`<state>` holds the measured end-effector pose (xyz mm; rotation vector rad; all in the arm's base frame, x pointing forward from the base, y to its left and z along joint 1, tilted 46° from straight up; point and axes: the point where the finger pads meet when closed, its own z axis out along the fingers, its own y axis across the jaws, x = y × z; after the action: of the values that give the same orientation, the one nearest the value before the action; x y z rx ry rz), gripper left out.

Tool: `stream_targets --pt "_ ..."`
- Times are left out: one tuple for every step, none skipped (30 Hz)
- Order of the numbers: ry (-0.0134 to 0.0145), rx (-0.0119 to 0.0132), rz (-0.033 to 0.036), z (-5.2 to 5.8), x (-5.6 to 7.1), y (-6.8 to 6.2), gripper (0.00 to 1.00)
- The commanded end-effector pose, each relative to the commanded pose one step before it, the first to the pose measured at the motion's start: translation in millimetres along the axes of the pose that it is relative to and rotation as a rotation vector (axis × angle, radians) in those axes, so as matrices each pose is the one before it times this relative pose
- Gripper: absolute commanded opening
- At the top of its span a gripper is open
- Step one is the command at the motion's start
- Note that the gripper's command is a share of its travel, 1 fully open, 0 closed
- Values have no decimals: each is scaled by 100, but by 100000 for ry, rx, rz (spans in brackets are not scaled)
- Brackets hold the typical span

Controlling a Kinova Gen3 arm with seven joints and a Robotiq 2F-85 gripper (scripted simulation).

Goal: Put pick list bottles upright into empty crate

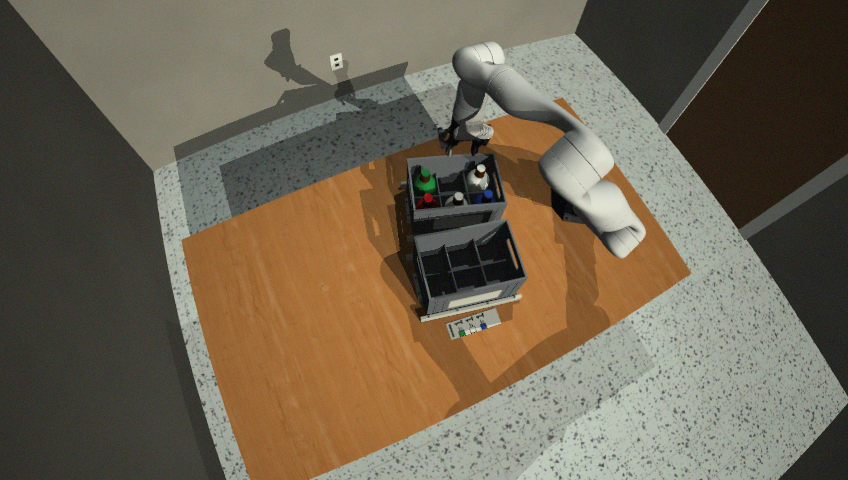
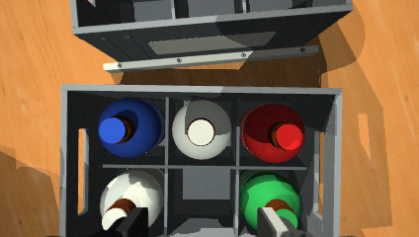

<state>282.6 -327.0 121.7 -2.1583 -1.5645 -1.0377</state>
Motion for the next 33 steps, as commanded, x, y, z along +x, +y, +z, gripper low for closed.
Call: stream_targets --pt "589 470 571 -260 -1916 -694 67" --pt "0 4 2 -91 -486 -62 67" --pt "0 4 2 -91 -486 -62 67" --pt "0 4 2 -91 -486 -62 67" --pt "7 -19 5 -91 -484 -55 67" --pt "10 -30 6 -92 -483 -51 67" --pt "1 0 2 -92 -486 -60 67" --pt "-3 15 0 -92 -487 -65 67" --pt "-1 8 1 -92 -487 -63 67" --pt "2 -5 3 -92 -486 -59 67" --pt "92 -314 462 -11 -25 93 67" --pt "83 -170 163 9 28 67 67" --pt "44 18 -21 14 19 14 67" --pt "0 0 0 0 0 0 67" --pt "0 0 0 0 0 0 67" --pt "-45 59 30 14 -9 2 67" --pt "-127 -16 -6 7 -36 15 67" --pt "21 58 14 52 22 -13 67" --pt "70 55 34 30 25 -15 67" --pt "15 17 1 8 6 -1 67" --pt "-274 -297 -219 -10 62 186 67" --pt "0 0 0 0 0 0 67" --pt "0 0 0 0 0 0 67" --pt "0 0 0 0 0 0 67" --pt "0 0 0 0 0 0 67" --pt "0 0 0 0 0 0 67" --pt "0 0 0 0 0 0 67" --pt "0 0 0 0 0 0 67" --pt "0 0 0 0 0 0 67" --pt "0 0 0 0 0 0 67" --pt "0 0 0 0 0 0 67" --pt "0 0 0 0 0 0 67" --pt "0 0 0 0 0 0 67"
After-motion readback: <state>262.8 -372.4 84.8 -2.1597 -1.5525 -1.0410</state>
